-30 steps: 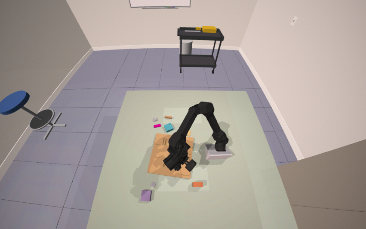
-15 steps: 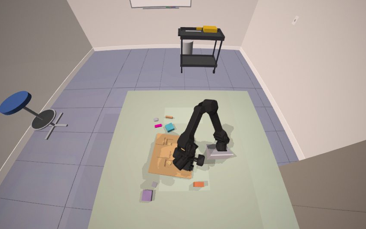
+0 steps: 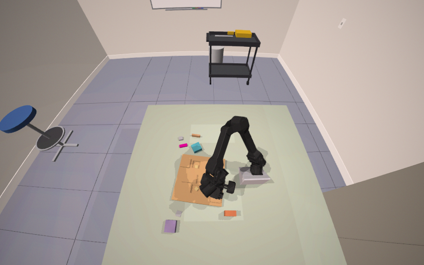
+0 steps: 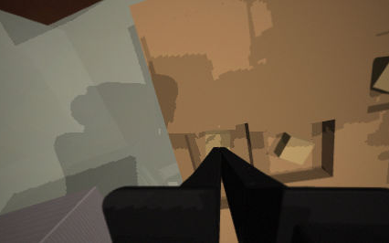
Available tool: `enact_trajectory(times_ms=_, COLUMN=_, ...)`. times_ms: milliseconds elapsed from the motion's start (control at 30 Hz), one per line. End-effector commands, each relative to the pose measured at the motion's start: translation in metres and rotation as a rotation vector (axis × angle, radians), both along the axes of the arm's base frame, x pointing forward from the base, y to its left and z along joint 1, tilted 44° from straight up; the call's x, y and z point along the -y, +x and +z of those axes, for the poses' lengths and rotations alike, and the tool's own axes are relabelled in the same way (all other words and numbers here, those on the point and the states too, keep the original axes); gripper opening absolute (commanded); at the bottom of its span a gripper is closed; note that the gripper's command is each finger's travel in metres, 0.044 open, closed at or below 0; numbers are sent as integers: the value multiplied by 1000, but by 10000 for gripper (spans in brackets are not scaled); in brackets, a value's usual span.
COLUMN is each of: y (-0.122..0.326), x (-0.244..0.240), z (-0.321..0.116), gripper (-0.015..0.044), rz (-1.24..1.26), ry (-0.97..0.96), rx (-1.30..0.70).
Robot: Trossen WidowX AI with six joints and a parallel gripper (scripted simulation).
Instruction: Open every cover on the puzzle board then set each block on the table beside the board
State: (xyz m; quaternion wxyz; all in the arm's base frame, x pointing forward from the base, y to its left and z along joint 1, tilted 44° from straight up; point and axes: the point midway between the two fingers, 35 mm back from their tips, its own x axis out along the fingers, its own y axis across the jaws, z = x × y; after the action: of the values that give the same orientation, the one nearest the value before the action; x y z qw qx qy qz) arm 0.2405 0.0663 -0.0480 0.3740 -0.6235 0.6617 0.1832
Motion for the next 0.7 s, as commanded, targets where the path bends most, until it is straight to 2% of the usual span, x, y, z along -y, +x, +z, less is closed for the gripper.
enact_trajectory(times_ms=0, y=0, x=3, z=-2, gripper=0, rz=4, ry=-4, rx=-3)
enact_trajectory(times_ms=667, y=0, x=18, z=-3, gripper=0, rz=4, ry=-5, rx=-3)
